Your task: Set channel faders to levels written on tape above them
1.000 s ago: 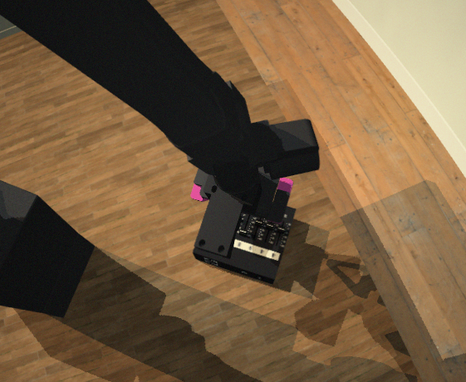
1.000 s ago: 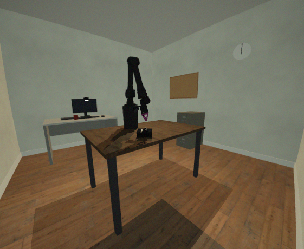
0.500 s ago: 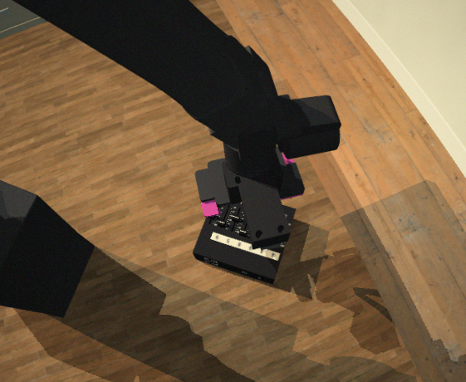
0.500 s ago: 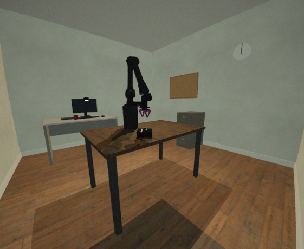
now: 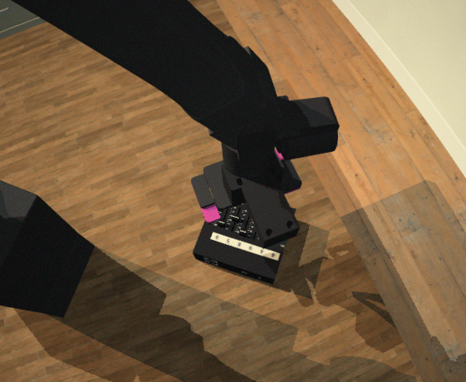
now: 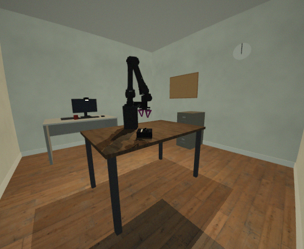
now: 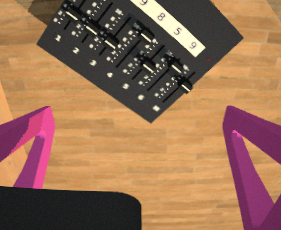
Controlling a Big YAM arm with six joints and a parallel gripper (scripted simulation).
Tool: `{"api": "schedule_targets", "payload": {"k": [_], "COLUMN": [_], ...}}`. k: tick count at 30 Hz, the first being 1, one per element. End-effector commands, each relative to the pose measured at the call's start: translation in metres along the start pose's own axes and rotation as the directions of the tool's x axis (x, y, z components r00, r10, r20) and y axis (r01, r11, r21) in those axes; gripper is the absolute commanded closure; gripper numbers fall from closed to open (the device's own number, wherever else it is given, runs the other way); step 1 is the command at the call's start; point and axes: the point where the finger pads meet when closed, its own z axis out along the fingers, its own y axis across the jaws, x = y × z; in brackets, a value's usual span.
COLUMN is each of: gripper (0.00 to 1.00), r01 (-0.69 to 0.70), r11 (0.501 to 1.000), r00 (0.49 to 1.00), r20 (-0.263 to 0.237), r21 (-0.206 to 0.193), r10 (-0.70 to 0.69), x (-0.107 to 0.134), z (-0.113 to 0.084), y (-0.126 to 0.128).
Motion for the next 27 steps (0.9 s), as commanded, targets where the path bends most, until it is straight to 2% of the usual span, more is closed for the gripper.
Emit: {"api": "schedule_targets", "payload": {"k": [1,3,7,9,13,15,16,20,23,25,27], "gripper": [0.0,0.0,0.0,0.0,0.0,0.0,0.0,0.0,0.0,0.0,0.0], "r01": [0.053,0.097,0.249,0.347,0.54,0.54,0.631,0.755,0.835,0.883,0.921], "r11": [0.998,0.995,0.968,0.937,0.841,0.841,0.775,0.656,0.55,0.47,0.389], "r00": [0.999,0.995,0.969,0.938,0.842,0.842,0.776,0.656,0.55,0.47,0.389], "r20": [0.002,0.007,0.014,0.018,0.023,0.023,0.022,0.021,0.016,0.002,0.01], "r21": [-0.02,-0.039,-0.04,-0.038,-0.029,-0.029,-0.024,-0.009,0.003,0.01,0.012], "r10": [-0.053,-0.096,-0.248,-0.347,-0.54,-0.54,-0.631,-0.754,-0.835,-0.883,-0.921], "x": [0.0,0.0,0.003,0.001,0.004,0.004,0.002,0.009,0.006,0.008,0.011], "z": [-0.002,-0.003,0.002,0.006,0.016,0.016,0.02,0.031,0.041,0.053,0.055], "y": [0.015,0.024,0.028,0.03,0.035,0.035,0.032,0.043,0.046,0.033,0.051]}}
